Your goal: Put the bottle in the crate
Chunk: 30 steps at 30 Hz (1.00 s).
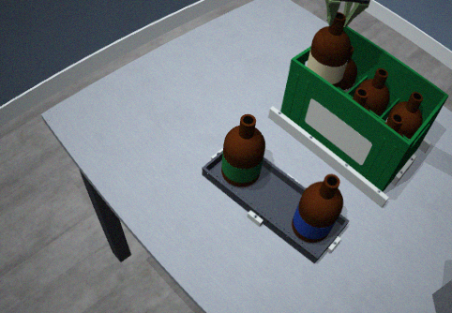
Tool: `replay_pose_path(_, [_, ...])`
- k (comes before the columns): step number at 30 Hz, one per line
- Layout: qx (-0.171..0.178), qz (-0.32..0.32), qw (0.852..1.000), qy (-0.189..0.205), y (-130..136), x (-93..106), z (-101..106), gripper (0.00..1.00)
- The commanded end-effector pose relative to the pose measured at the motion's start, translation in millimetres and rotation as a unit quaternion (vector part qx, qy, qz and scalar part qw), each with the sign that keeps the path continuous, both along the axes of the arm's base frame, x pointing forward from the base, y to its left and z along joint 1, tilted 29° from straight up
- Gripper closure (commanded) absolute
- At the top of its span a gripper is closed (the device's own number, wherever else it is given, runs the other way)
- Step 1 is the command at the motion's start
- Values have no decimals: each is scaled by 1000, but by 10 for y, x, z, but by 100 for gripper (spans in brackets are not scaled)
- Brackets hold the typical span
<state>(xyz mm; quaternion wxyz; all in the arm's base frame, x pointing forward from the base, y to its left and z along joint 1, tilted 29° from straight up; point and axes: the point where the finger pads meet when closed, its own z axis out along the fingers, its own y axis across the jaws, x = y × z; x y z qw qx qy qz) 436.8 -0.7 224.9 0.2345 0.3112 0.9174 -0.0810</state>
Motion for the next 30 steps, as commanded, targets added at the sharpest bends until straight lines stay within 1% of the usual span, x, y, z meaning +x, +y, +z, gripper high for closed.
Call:
replay_pose_path(1, [0,8,1000,-8,14,74,17,100])
replay_pose_path(3, [1,3,1000,-17,-36,119,80,100])
replay_pose_path(4, [0,2,1000,-17,-45,142,68,100])
replay_pose_path(6, [-1,5,1000,-4,-35,93,-72,100])
replay_pose_path(9, [-1,8,1000,-3,-11,100,-94,100])
replay_pose_path(10, [3,11,999,-30,32,217,159,100])
replay_pose_path(12, [2,6,999,-32,-19,219,144,100])
replay_pose_path(14, [0,3,1000,-14,-60,184,-38,100])
replay_pose_path(16, [-1,5,1000,-5,-55,137,-143,100])
replay_pose_path(17, [-1,7,1000,-4,-41,136,-158,100])
replay_pose_path(19, [0,7,1000,-15,-38,184,-75,100])
replay_pose_path(21, [0,5,1000,-20,-71,155,-41,100])
replay_pose_path(23, [0,4,1000,-19,-75,176,-54,100])
replay_pose_path(28, [-1,10,1000,-8,-29,154,-143,100])
replay_pose_path(30, [0,9,1000,-11,-35,181,-139,100])
